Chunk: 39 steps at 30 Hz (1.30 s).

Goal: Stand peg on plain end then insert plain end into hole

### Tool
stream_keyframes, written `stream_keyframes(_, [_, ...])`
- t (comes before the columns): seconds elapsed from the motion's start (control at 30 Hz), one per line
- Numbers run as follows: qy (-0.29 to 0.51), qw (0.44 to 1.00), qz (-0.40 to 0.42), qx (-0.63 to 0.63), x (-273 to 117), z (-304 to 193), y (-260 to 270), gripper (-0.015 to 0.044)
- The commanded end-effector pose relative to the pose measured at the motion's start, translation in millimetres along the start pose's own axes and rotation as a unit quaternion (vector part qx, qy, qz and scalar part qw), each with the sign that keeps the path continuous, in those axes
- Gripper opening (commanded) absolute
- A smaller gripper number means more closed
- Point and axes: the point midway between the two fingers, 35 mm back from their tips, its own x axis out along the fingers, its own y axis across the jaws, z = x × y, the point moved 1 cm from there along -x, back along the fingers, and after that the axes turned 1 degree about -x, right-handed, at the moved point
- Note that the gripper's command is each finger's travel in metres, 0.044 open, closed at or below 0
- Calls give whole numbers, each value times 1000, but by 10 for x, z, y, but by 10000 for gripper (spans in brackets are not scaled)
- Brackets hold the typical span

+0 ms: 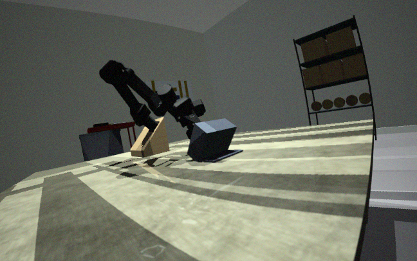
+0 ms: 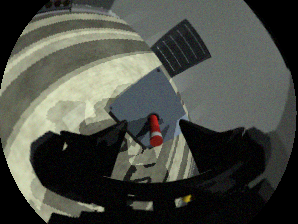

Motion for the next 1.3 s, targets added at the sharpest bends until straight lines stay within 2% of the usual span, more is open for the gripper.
stream_keyframes(0.0, [2, 1000, -1, 3, -46, -4, -24, 440])
stream_keyframes(1.27, [-1, 1000, 4, 0, -496, 60, -69, 440])
